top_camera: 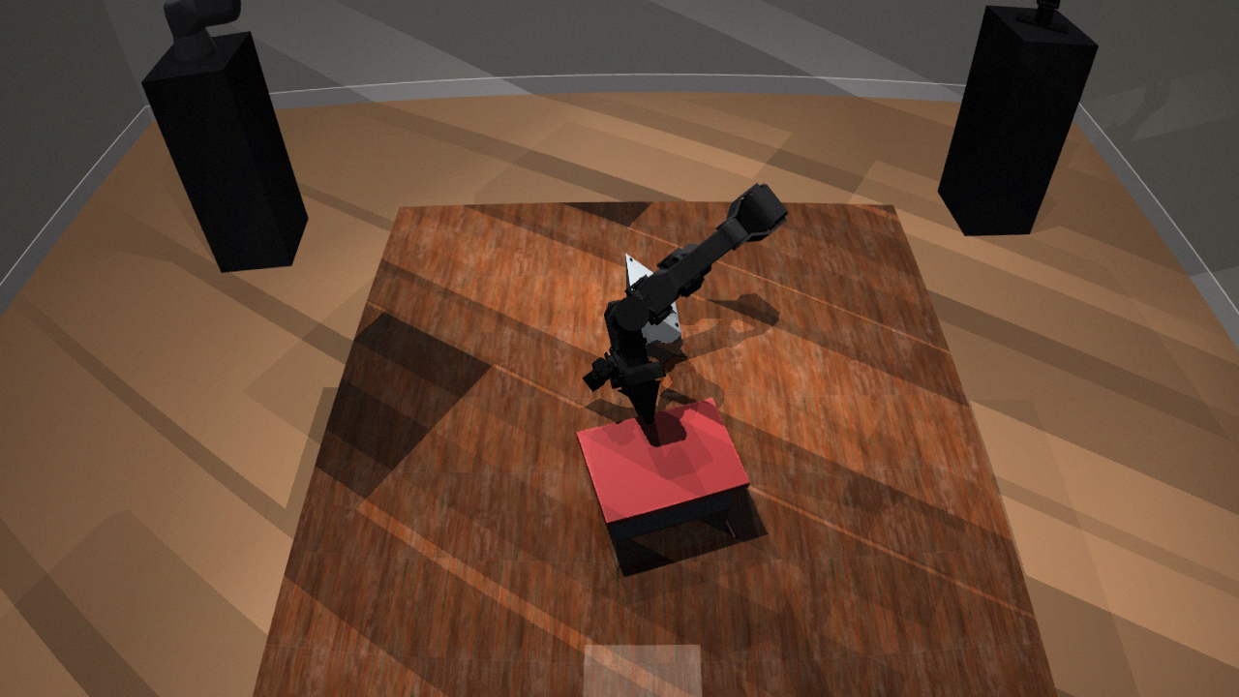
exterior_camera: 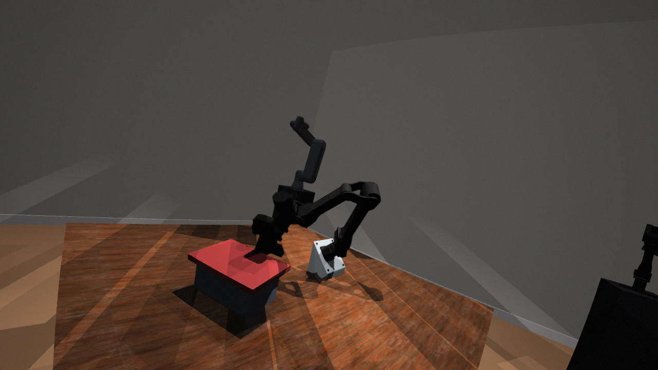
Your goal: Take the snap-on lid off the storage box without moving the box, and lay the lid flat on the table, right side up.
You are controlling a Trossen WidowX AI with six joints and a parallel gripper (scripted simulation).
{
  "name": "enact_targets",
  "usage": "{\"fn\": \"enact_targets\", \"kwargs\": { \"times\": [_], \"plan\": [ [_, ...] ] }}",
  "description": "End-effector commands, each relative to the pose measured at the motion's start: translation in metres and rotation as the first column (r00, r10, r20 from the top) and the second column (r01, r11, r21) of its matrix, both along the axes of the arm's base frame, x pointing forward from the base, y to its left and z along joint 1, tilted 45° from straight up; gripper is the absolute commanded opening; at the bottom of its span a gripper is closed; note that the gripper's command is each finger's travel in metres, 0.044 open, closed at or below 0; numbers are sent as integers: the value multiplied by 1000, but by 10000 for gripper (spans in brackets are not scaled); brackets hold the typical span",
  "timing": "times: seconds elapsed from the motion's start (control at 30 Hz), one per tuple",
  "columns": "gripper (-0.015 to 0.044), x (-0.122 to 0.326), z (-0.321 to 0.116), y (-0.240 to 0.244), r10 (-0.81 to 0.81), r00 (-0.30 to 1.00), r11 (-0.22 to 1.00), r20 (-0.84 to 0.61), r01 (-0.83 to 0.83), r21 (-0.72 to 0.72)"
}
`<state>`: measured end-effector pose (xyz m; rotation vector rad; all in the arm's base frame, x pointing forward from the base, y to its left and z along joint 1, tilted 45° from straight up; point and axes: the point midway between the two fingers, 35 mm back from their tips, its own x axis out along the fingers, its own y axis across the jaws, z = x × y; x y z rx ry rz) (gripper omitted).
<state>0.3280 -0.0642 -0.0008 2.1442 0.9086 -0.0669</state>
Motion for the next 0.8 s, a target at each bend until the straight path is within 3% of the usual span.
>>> {"fn": "enact_targets", "kwargs": {
  "times": [0.0, 0.77],
  "plan": [
    [0, 1, 0, 0, 0, 1000, 1000, -1, 0, 1],
    [0, 3, 0, 1, 0, 1000, 1000, -1, 0, 1]
  ]
}}
